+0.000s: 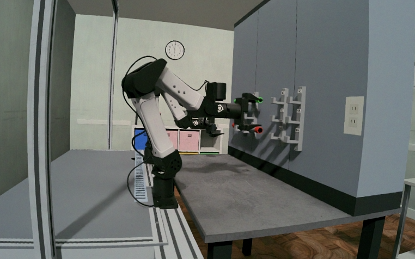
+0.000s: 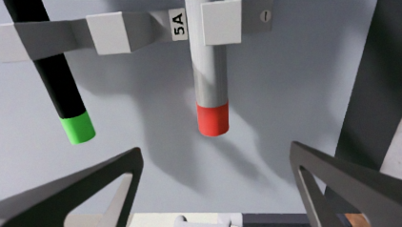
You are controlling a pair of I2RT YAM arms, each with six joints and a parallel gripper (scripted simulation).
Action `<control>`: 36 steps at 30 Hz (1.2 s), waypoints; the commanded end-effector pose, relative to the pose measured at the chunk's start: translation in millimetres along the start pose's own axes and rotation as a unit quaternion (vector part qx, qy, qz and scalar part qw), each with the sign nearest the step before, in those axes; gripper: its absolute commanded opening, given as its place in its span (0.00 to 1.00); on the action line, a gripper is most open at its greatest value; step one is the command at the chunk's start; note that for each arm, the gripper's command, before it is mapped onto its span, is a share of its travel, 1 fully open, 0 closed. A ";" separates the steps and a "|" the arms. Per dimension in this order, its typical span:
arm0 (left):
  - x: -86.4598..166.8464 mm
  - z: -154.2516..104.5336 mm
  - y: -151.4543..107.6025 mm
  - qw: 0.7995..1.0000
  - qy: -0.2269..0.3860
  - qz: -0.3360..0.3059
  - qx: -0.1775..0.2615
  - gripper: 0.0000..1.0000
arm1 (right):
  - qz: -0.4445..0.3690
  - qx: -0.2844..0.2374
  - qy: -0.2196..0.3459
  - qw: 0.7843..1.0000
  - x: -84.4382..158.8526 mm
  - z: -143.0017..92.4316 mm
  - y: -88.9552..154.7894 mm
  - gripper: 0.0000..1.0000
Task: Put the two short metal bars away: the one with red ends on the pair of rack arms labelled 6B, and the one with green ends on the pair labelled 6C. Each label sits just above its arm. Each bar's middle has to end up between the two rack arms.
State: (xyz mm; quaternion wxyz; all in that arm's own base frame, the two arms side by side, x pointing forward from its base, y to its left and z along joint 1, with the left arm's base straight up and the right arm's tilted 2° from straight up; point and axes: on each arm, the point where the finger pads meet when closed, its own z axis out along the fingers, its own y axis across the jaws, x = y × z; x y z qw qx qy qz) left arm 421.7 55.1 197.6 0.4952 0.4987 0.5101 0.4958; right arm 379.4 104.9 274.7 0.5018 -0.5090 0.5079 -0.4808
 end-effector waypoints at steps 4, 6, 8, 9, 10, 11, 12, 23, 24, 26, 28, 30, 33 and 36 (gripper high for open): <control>-2.5 4.2 4.3 1.000 -0.006 0.005 -0.009 1.00 | -0.003 -0.002 0.004 1.000 1.1 0.2 5.3 1.00; -2.6 7.1 4.5 1.000 -0.006 0.005 -0.009 1.00 | -0.003 -0.002 0.004 1.000 1.1 0.2 5.3 1.00; -2.8 9.9 4.7 1.000 -0.006 0.005 -0.009 1.00 | -0.003 -0.002 0.004 1.000 1.1 0.2 5.3 1.00; -2.9 11.3 4.8 1.000 -0.006 0.005 -0.009 1.00 | -0.003 -0.002 0.004 1.000 1.1 0.2 5.3 1.00; -3.0 12.7 4.9 1.000 -0.006 0.005 -0.009 1.00 | -0.003 -0.002 0.004 1.000 1.1 0.2 5.3 1.00; -3.1 14.1 5.0 1.000 -0.006 0.005 -0.009 1.00 | -0.003 -0.002 0.004 1.000 1.1 0.2 5.3 1.00; -3.1 15.6 5.1 1.000 -0.006 0.005 -0.009 1.00 | -0.003 -0.002 0.004 1.000 1.1 0.2 5.3 1.00; -3.6 28.1 6.6 1.000 -0.006 0.005 -0.009 1.00 | -0.003 -0.002 0.004 1.000 1.1 0.2 5.3 1.00; -3.6 29.5 6.9 1.000 -0.006 0.005 -0.009 1.00 | -0.003 -0.002 0.004 1.000 1.1 0.2 5.3 1.00; -3.7 32.2 7.4 1.000 -0.006 0.005 -0.009 1.00 | -0.003 -0.002 0.004 1.000 1.1 0.2 5.3 1.00; -3.7 34.9 7.9 1.000 -0.006 0.005 -0.009 1.00 | -0.003 -0.002 0.004 1.000 1.1 0.2 5.3 1.00; -3.7 37.7 8.4 1.000 -0.006 0.005 -0.009 1.00 | -0.003 -0.002 0.004 1.000 1.1 0.2 5.3 1.00; -3.8 41.8 9.2 1.000 -0.006 0.005 -0.009 1.00 | -0.003 -0.002 0.004 1.000 1.1 0.2 5.3 1.00; -3.8 43.1 9.4 1.000 -0.006 0.005 -0.009 1.00 | -0.003 -0.002 0.004 1.000 1.1 0.2 5.3 1.00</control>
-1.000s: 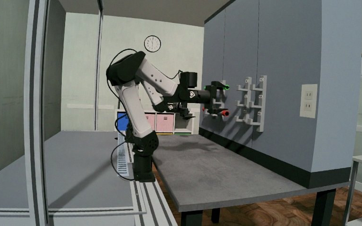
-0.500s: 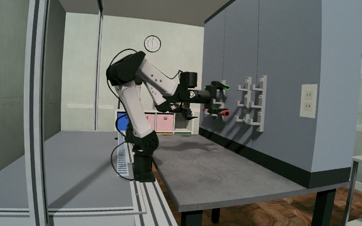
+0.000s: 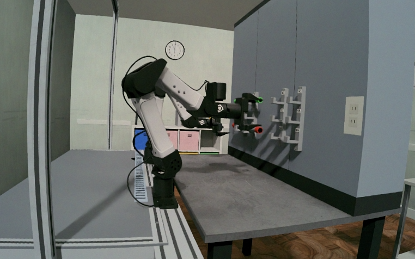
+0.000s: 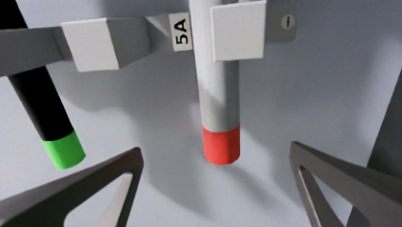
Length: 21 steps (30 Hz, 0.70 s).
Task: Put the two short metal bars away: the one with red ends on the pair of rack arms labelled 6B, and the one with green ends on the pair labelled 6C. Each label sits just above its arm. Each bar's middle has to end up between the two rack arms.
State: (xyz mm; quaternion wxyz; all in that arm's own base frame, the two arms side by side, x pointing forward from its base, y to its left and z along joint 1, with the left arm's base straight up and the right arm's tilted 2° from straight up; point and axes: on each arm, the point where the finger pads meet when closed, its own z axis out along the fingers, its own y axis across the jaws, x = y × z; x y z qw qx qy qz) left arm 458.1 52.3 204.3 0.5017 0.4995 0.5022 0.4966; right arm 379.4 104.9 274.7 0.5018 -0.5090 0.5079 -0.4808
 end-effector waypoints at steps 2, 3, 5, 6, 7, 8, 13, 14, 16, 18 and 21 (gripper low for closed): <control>-0.4 9.7 1.3 1.000 0.002 0.004 -0.002 1.00 | -0.003 -0.002 0.004 1.000 1.1 0.2 5.3 1.00; -0.3 11.1 0.9 1.000 0.002 0.004 -0.002 1.00 | -0.003 -0.002 0.004 1.000 1.1 0.2 5.3 1.00; -0.3 13.8 0.2 1.000 0.002 0.004 -0.002 1.00 | -0.003 -0.002 0.004 1.000 1.1 0.2 5.3 1.00; -0.3 15.2 -0.2 1.000 0.002 0.004 -0.002 1.00 | -0.003 -0.002 0.004 1.000 1.1 0.2 5.3 1.00; -0.3 16.6 -0.6 1.000 0.002 0.004 -0.002 1.00 | -0.003 -0.002 0.004 1.000 1.1 0.2 5.3 1.00; -0.3 17.9 -0.9 1.000 0.002 0.004 -0.002 1.00 | -0.003 -0.002 0.004 1.000 1.1 0.2 5.3 1.00; -0.3 24.8 -2.8 1.000 0.002 0.004 -0.002 1.00 | -0.003 -0.002 0.004 1.000 1.1 0.2 5.3 1.00; -0.3 26.2 -3.1 1.000 0.002 0.004 -0.002 1.00 | -0.003 -0.002 0.004 1.000 1.1 0.2 5.3 1.00; -0.3 27.5 -3.5 1.000 0.002 0.004 -0.002 1.00 | -0.003 -0.002 0.004 1.000 1.1 0.2 5.3 1.00; -0.3 28.9 -3.3 1.000 0.002 0.004 -0.002 1.00 | -0.003 -0.002 0.004 1.000 1.1 0.2 5.3 1.00; -0.3 33.0 -2.7 1.000 0.002 0.004 -0.002 1.00 | -0.003 -0.002 0.004 1.000 1.1 0.2 5.3 1.00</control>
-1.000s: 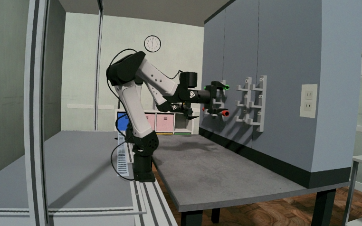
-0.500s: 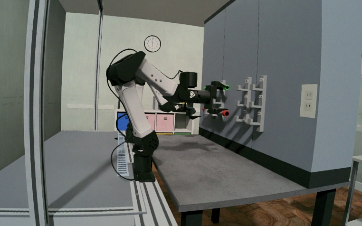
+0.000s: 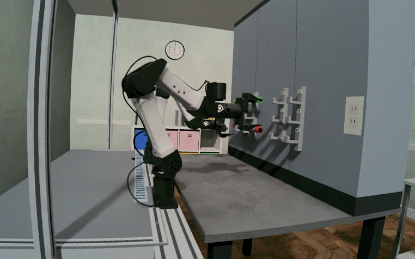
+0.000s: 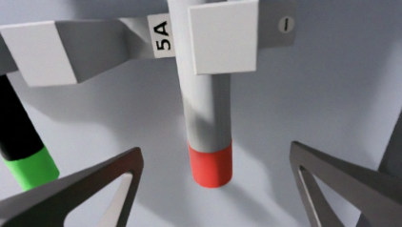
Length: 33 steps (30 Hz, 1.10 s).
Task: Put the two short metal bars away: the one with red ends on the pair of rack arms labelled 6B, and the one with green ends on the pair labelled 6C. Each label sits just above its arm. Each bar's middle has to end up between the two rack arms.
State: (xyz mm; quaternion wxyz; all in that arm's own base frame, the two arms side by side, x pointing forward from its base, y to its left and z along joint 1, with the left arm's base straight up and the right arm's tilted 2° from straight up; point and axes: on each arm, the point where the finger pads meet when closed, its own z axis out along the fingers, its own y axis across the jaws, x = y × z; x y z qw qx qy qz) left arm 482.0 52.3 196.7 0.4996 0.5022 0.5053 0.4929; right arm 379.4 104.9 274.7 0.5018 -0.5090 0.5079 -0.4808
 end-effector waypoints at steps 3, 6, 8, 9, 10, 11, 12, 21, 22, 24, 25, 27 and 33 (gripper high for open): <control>-0.4 13.2 5.5 1.000 0.002 0.005 -0.008 1.00 | -0.003 -0.002 0.004 1.000 1.1 0.2 5.3 1.00; -0.4 17.3 6.1 1.000 0.002 0.005 -0.008 1.00 | -0.003 -0.002 0.004 1.000 1.1 0.2 5.3 1.00; -0.4 20.1 6.5 1.000 0.002 0.005 -0.008 1.00 | -0.003 -0.002 0.004 1.000 1.1 0.2 5.3 1.00; -0.4 21.4 6.7 1.000 0.002 0.005 -0.008 1.00 | -0.003 -0.002 0.004 1.000 1.1 0.2 5.3 1.00; -0.3 22.8 6.9 1.000 0.002 0.005 -0.008 1.00 | -0.003 -0.002 0.004 1.000 1.1 0.2 5.3 1.00; -0.3 24.2 7.1 1.000 0.002 0.005 -0.008 1.00 | -0.003 -0.002 0.004 1.000 1.1 0.2 5.3 1.00; -0.3 24.2 7.1 1.000 0.002 0.005 -0.008 1.00 | -0.003 -0.002 0.004 1.000 1.1 0.2 5.3 1.00; 0.5 27.3 3.6 1.000 0.002 0.005 -0.008 1.00 | -0.003 -0.002 0.004 1.000 1.1 0.2 5.3 1.00; 0.6 27.7 3.2 1.000 0.002 0.005 -0.008 1.00 | -0.003 -0.002 0.004 1.000 1.1 0.2 5.3 1.00; 0.8 28.5 2.3 1.000 0.002 0.005 -0.008 1.00 | -0.003 -0.002 0.004 1.000 1.1 0.2 5.3 1.00; 0.9 28.9 1.9 1.000 0.002 0.005 -0.008 1.00 | -0.003 -0.002 0.004 1.000 1.1 0.2 5.3 1.00; 1.1 29.7 1.0 1.000 0.002 0.005 -0.008 1.00 | -0.003 -0.002 0.004 1.000 1.1 0.2 5.3 1.00; 1.5 30.0 1.6 1.000 0.002 0.005 -0.008 1.00 | -0.003 -0.002 0.004 1.000 1.1 0.2 5.3 1.00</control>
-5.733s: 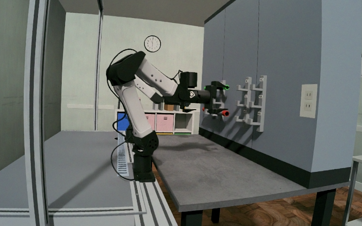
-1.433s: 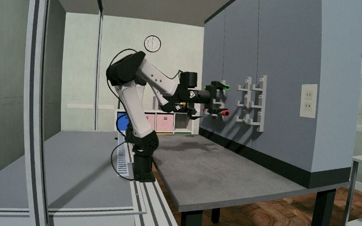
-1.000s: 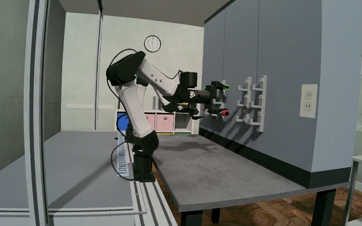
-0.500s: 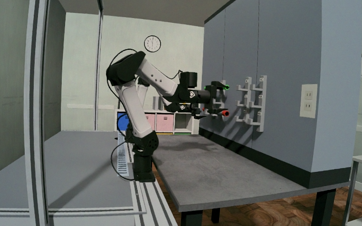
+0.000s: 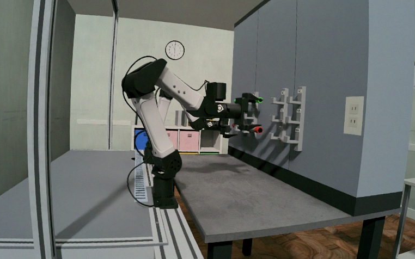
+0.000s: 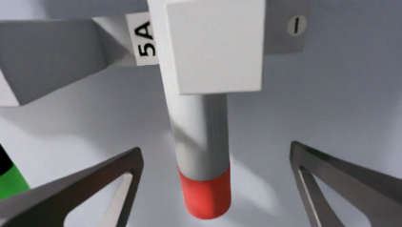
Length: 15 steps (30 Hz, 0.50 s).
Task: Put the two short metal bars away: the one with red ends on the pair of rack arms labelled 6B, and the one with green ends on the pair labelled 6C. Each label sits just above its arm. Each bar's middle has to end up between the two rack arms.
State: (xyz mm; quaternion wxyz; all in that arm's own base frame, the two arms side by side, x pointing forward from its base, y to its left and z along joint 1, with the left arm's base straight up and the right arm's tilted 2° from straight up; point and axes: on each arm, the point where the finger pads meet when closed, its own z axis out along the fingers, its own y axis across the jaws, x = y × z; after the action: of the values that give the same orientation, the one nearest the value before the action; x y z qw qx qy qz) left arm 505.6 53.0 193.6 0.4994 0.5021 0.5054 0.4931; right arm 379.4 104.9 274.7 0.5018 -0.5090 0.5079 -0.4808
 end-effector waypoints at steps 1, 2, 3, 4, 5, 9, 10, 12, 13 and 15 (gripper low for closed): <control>0.7 6.2 4.7 1.000 0.002 0.004 -0.008 1.00 | -0.003 -0.002 0.004 1.000 1.1 0.2 5.3 1.00; 0.8 6.2 5.0 1.000 0.002 0.004 -0.008 1.00 | -0.003 -0.002 0.004 1.000 1.1 0.2 5.3 1.00; 0.9 6.1 5.4 1.000 0.002 0.004 -0.008 1.00 | -0.003 -0.002 0.004 1.000 1.1 0.2 5.3 1.00; 1.0 6.1 5.7 1.000 0.002 0.004 -0.008 1.00 | -0.003 -0.002 0.004 1.000 1.1 0.2 5.3 1.00; 1.1 6.0 6.0 1.000 0.002 0.004 -0.008 1.00 | -0.003 -0.002 0.004 1.000 1.1 0.2 5.3 1.00; 1.4 5.8 7.3 1.000 0.002 0.004 -0.008 1.00 | -0.003 -0.002 0.004 1.000 1.1 0.2 5.3 1.00; 1.5 5.8 7.7 1.000 0.002 0.004 -0.008 1.00 | -0.003 -0.002 0.004 1.000 1.1 0.2 5.3 1.00; 1.6 5.6 8.3 1.000 0.002 0.004 -0.008 1.00 | -0.003 -0.002 0.004 1.000 1.1 0.2 5.3 1.00; 1.6 5.6 8.3 1.000 0.002 0.004 -0.008 1.00 | -0.003 -0.002 0.004 1.000 1.1 0.2 5.3 1.00; 1.7 5.5 8.5 1.000 0.002 0.004 -0.008 1.00 | -0.003 -0.002 0.004 1.000 1.1 0.2 5.3 1.00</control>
State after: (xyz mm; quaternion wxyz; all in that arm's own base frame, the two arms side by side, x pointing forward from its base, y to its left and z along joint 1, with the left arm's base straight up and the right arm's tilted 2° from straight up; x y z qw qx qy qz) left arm 506.7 53.2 195.9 0.5004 0.5011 0.5040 0.4945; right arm 379.4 104.9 274.7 0.5018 -0.5090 0.5079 -0.4808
